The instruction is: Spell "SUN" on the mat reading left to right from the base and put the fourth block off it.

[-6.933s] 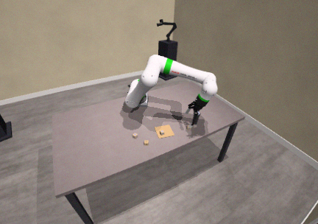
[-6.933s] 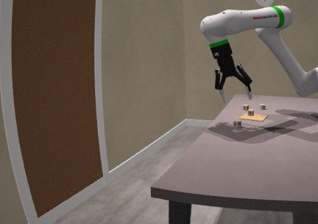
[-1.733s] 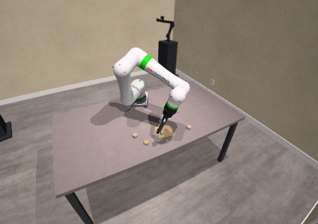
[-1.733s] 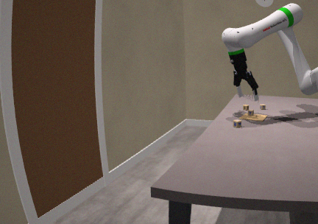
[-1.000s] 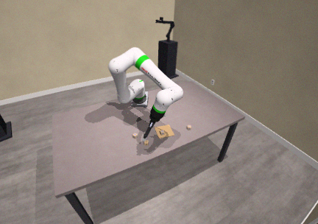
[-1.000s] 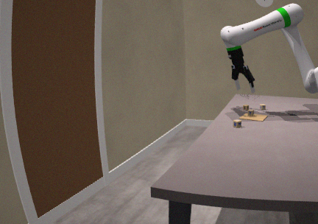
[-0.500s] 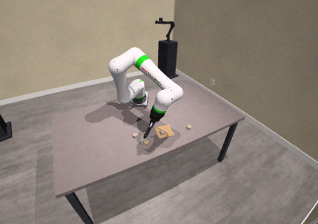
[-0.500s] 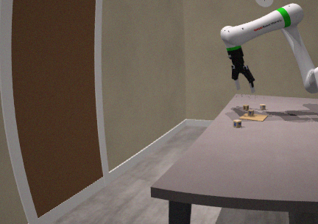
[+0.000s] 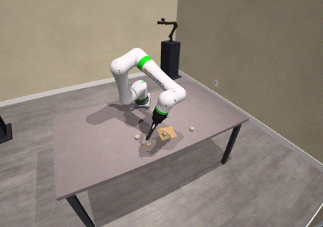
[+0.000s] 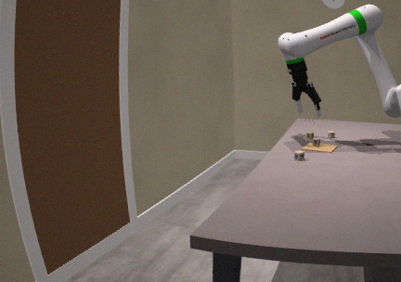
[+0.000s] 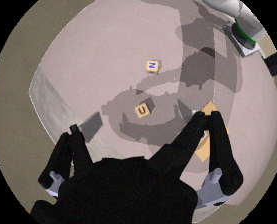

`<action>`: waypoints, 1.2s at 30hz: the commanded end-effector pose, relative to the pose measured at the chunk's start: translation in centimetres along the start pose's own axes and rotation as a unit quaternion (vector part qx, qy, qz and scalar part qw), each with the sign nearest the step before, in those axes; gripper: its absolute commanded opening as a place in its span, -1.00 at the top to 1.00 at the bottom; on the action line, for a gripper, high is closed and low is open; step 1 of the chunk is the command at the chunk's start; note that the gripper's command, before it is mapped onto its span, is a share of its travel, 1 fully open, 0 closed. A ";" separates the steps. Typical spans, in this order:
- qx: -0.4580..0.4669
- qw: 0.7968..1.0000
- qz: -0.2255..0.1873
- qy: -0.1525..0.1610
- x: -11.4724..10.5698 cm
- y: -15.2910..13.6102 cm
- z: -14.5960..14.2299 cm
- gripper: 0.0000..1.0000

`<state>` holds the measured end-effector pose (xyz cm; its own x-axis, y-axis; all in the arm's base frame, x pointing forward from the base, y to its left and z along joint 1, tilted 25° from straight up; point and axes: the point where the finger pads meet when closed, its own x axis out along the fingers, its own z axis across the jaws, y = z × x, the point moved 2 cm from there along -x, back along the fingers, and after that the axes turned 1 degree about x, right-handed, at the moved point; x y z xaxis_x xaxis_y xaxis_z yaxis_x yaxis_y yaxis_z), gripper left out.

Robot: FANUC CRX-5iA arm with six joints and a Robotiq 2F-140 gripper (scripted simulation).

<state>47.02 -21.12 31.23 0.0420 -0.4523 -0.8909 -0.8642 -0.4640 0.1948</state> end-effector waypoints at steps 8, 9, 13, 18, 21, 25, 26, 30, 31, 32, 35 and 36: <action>0.000 1.000 0.000 0.000 0.1 0.1 0.0 -1.00; 0.000 1.000 0.000 0.000 0.5 0.7 0.2 -1.00; 0.000 1.000 0.000 0.000 4.3 5.5 2.3 -1.00; 0.000 1.000 0.000 0.000 7.0 8.6 4.2 -1.00; 0.000 1.000 0.000 0.000 7.0 8.6 4.2 -1.00; 0.000 1.000 0.000 -0.001 7.6 9.3 4.6 -1.00; 0.000 1.000 0.000 -0.001 7.6 9.3 4.6 -1.00; 0.000 1.000 0.000 -0.001 7.6 9.3 4.6 -1.00; 0.000 1.000 0.000 -0.001 7.6 9.3 4.6 -1.00; 0.000 1.000 0.000 -0.001 7.6 9.3 4.6 -1.00; 0.000 1.000 0.000 -0.001 7.6 9.3 4.6 -1.00; 0.000 1.000 0.000 -0.001 7.6 9.3 4.6 -1.00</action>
